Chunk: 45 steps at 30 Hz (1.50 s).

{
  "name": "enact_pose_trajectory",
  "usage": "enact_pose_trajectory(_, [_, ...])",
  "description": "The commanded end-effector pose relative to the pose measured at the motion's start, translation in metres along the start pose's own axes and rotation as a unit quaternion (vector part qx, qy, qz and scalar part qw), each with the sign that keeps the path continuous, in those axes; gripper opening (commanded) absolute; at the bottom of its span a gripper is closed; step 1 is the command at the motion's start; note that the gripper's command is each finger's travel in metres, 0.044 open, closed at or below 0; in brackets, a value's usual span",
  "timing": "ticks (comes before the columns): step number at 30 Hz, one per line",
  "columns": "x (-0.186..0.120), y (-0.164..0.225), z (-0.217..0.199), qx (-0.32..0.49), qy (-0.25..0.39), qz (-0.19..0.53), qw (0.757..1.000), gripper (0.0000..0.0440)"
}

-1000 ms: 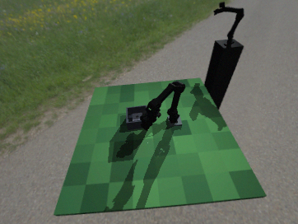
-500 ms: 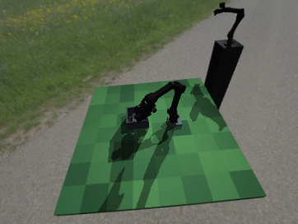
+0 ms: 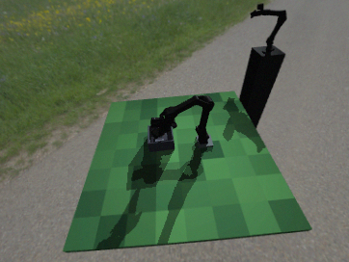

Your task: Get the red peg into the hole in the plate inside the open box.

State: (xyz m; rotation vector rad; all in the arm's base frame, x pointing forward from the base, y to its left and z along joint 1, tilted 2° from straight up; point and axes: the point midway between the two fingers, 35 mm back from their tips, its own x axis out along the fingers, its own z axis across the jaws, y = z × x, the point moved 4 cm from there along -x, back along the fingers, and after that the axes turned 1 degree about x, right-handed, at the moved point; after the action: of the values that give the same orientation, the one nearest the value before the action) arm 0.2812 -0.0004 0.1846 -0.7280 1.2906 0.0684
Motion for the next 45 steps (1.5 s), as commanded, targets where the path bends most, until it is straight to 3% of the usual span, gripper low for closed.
enact_pose_trajectory(1, [0.013, -0.010, 0.002, -0.008, 0.002, 0.005, 1.000, 0.0001])
enact_pose_trajectory(19, [0.067, -0.022, -0.001, -0.087, 0.001, 0.058, 0.995, 0.0003])
enact_pose_trajectory(22, [0.075, -0.020, -0.001, -0.100, 0.001, 0.071, 0.992, 0.0047])
enact_pose_trajectory(27, [0.082, -0.021, -0.001, -0.103, 0.001, 0.089, 0.991, 0.0172])
enact_pose_trajectory(38, [0.069, -0.049, 0.021, -0.127, -0.029, 0.089, 0.987, 0.0209])
enact_pose_trajectory(45, [0.064, -0.060, 0.033, -0.126, -0.024, 0.112, 0.985, 0.0357])
